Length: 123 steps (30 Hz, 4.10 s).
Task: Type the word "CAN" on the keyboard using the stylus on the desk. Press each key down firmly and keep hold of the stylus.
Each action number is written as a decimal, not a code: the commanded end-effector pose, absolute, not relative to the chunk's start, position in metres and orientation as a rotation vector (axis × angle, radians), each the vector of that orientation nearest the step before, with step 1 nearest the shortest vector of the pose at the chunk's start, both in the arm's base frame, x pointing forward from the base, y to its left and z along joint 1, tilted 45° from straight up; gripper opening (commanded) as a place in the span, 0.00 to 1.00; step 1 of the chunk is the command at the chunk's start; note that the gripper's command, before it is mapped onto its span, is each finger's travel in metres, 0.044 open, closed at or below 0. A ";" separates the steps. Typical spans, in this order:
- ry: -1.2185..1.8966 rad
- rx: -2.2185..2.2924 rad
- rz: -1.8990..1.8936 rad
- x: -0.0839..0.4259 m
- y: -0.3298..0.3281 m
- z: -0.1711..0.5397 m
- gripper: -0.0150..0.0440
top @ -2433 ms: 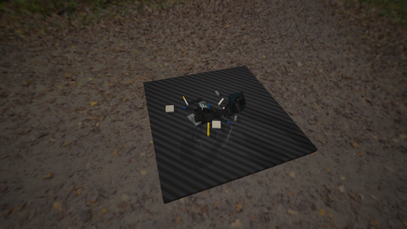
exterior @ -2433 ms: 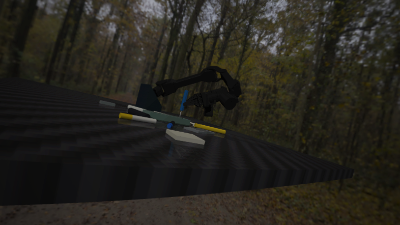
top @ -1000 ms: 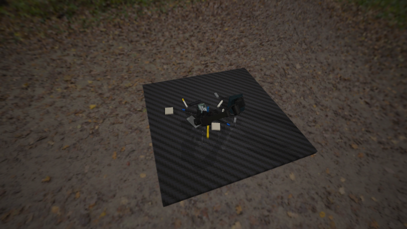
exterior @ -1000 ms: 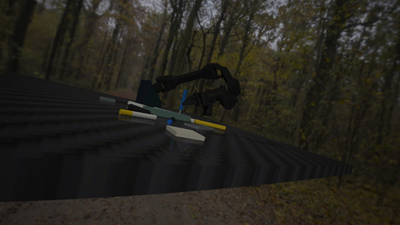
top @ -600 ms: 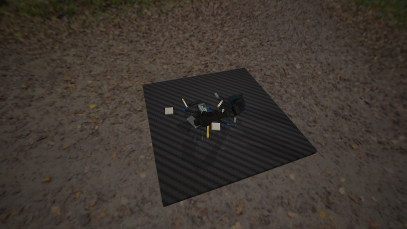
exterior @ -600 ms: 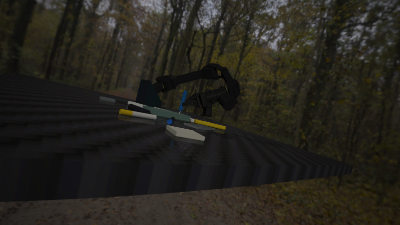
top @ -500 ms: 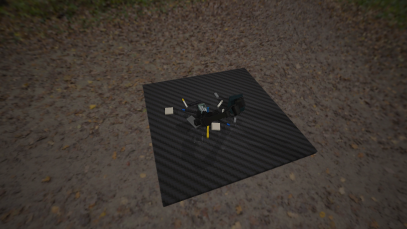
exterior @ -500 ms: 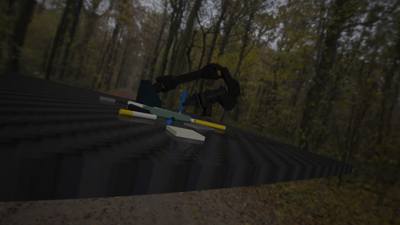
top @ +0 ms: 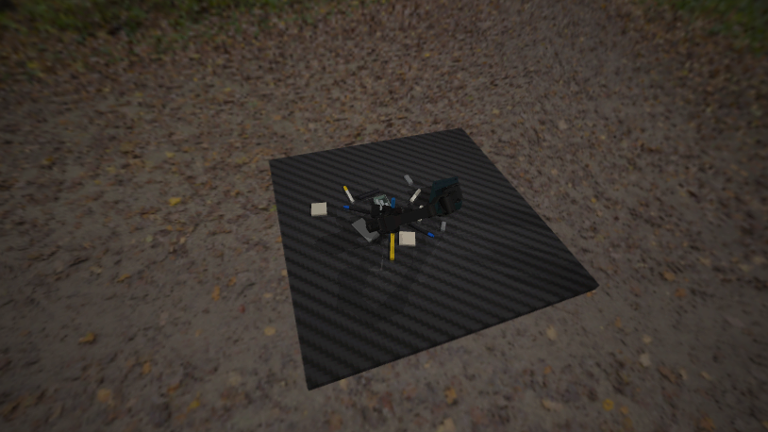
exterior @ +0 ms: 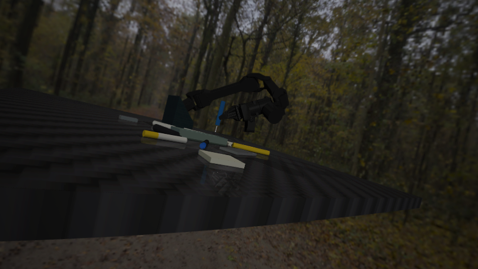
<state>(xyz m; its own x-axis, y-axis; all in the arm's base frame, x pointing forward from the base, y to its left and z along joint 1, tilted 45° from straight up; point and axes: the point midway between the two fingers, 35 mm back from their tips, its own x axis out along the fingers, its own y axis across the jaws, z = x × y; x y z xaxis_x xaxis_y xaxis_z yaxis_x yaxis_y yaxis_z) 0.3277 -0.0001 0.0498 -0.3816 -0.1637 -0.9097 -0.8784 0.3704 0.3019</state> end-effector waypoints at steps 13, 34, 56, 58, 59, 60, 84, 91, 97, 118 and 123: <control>1.785 -0.917 1.064 0.325 -0.009 0.052 0.25; 1.787 -0.923 1.065 0.312 -0.015 0.024 0.25; 1.786 -0.923 1.066 0.312 -0.009 0.017 0.39; 1.786 -0.923 1.066 0.313 -0.008 0.017 0.39; 1.786 -0.923 1.066 0.313 -0.008 0.016 0.39; 1.786 -0.923 1.066 0.313 -0.008 0.016 0.39; 1.786 -0.923 1.066 0.313 -0.002 0.010 0.39; 1.786 -0.923 1.066 0.313 0.000 0.008 0.39; 1.786 -0.923 1.066 0.313 -0.001 0.009 0.39; 1.787 -0.924 1.065 0.311 -0.027 0.036 0.39; 1.784 -0.917 1.064 0.311 -0.025 0.034 0.39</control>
<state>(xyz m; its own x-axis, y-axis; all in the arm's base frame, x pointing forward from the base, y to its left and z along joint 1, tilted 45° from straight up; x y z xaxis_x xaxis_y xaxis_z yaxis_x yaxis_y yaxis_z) 0.3114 -0.0252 0.0340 -0.3759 -0.1634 -0.9122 -0.8803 0.3705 0.2964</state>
